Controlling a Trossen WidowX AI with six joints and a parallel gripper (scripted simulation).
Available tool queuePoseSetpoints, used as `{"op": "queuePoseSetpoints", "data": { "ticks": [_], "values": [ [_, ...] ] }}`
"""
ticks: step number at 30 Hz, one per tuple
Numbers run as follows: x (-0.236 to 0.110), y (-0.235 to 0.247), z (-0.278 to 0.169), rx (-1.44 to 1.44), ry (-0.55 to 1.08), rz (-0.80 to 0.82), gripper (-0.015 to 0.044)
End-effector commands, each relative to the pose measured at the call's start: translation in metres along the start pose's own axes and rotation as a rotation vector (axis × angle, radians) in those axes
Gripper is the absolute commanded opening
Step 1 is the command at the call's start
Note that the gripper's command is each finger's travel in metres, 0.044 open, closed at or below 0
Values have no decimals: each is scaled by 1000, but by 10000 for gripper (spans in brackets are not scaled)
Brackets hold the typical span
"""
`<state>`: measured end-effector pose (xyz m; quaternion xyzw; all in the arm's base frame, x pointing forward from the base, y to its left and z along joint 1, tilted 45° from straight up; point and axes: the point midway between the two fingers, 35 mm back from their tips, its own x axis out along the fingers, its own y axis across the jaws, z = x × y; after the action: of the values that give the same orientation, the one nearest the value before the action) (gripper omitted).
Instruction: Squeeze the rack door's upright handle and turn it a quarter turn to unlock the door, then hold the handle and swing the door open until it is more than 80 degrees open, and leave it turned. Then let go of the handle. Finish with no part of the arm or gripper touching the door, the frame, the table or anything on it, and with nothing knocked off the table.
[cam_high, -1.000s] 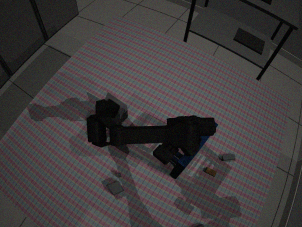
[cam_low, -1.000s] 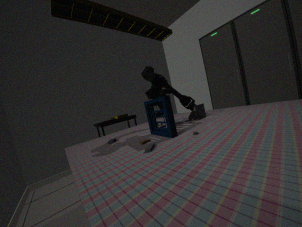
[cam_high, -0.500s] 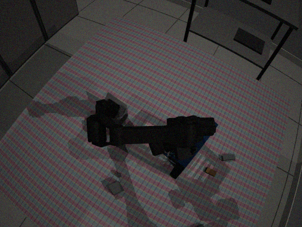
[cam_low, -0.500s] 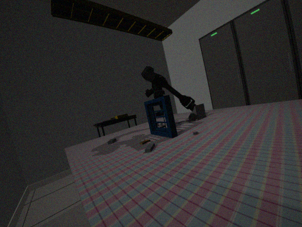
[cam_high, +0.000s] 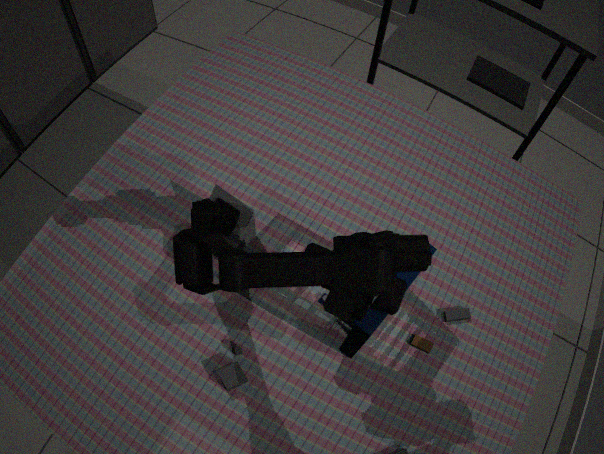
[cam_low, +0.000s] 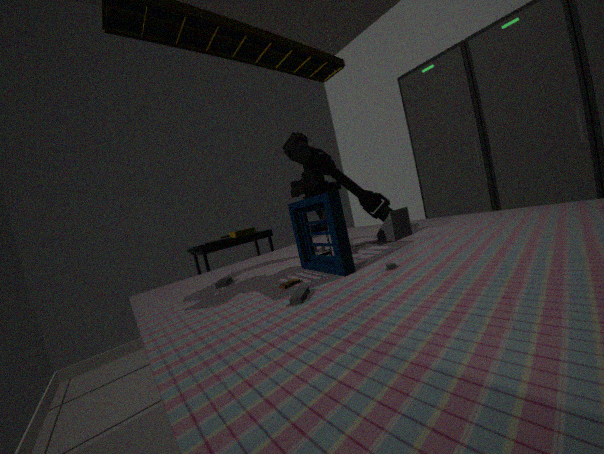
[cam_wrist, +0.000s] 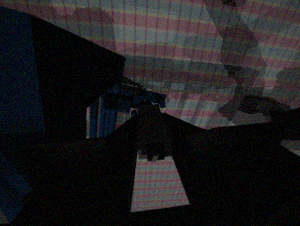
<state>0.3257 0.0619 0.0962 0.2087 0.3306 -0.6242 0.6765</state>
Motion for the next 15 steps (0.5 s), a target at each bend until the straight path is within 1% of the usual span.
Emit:
{"op": "queuePoseSetpoints", "data": {
  "ticks": [1,10,15],
  "values": [
    [2,0,-1,170,3,-5,14],
    [2,0,-1,604,2,-6,14],
    [2,0,-1,637,2,-6,14]
  ]
}}
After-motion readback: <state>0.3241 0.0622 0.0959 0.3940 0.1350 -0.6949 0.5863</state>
